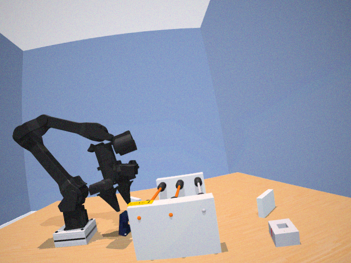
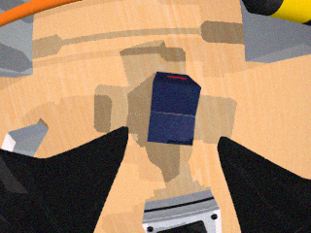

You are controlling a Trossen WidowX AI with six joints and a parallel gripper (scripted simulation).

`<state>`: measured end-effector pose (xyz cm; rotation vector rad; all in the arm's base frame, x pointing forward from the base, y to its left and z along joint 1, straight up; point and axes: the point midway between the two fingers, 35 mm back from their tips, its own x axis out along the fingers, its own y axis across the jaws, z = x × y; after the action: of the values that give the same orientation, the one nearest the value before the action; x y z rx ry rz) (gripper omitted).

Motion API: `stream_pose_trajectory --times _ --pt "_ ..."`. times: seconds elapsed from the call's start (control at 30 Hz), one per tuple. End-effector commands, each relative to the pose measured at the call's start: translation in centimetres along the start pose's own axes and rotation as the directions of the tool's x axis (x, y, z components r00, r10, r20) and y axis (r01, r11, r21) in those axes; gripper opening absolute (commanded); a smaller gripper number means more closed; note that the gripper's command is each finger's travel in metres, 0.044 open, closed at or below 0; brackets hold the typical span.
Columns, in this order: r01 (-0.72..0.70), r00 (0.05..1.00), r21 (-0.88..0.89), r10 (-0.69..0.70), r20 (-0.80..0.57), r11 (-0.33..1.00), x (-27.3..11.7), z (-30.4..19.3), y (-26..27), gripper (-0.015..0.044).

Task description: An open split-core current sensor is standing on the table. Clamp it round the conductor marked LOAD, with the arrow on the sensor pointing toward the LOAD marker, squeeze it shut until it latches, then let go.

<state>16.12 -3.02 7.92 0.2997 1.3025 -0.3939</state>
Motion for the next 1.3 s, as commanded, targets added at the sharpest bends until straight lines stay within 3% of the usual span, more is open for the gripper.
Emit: stream_pose_trajectory --times 0.0,0.17,0.33,0.53,0.73,1.27 --pt "-0.005 1.0 0.006 0.005 0.029 1.0 -3.1 0.2 0.0 0.0324" --pt "-0.003 1.0 -0.056 0.004 0.018 0.998 -3.1 0.3 0.0 0.032" --pt "-0.025 0.998 -0.483 -0.002 -0.055 0.875 -3.2 1.0 0.0 0.032" --pt "-0.126 0.989 -0.863 -0.001 -0.146 0.489 -3.1 1.9 0.0 0.032" --pt "-0.225 0.974 -0.974 0.006 -0.225 0.02 -2.8 2.8 0.0 0.032" --pt "-0.227 0.974 -0.974 0.006 -0.227 0.005 -2.1 2.7 0.1 0.032"
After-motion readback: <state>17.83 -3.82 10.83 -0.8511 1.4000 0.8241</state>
